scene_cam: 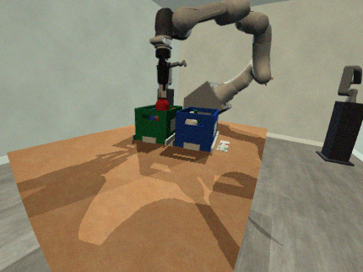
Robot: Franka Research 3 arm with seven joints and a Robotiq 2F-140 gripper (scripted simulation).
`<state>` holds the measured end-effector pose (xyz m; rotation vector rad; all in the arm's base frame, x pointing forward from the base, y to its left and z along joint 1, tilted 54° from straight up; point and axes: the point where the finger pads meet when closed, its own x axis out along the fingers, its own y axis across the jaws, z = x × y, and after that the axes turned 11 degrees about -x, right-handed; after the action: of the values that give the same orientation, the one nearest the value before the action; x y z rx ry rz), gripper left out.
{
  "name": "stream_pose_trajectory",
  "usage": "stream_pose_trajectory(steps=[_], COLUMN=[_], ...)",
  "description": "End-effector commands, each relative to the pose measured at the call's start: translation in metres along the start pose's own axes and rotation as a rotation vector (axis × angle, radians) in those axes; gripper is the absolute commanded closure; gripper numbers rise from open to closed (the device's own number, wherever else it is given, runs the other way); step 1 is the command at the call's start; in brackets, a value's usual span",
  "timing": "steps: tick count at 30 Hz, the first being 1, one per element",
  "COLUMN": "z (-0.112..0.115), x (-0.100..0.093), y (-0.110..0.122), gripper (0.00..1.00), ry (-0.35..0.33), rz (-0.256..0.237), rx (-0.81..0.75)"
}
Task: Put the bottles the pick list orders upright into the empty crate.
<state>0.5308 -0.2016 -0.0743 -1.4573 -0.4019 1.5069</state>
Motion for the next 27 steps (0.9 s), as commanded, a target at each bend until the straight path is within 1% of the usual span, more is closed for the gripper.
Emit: stream_pose_trajectory(steps=[1, 27], z=[-0.001, -0.001], x=[-0.013, -0.053], y=[0.001, 0.001], gripper=[1.0, 1.0], ry=[0.006, 0.006], rz=[0.005, 0.005], rx=[0.005, 0.005])
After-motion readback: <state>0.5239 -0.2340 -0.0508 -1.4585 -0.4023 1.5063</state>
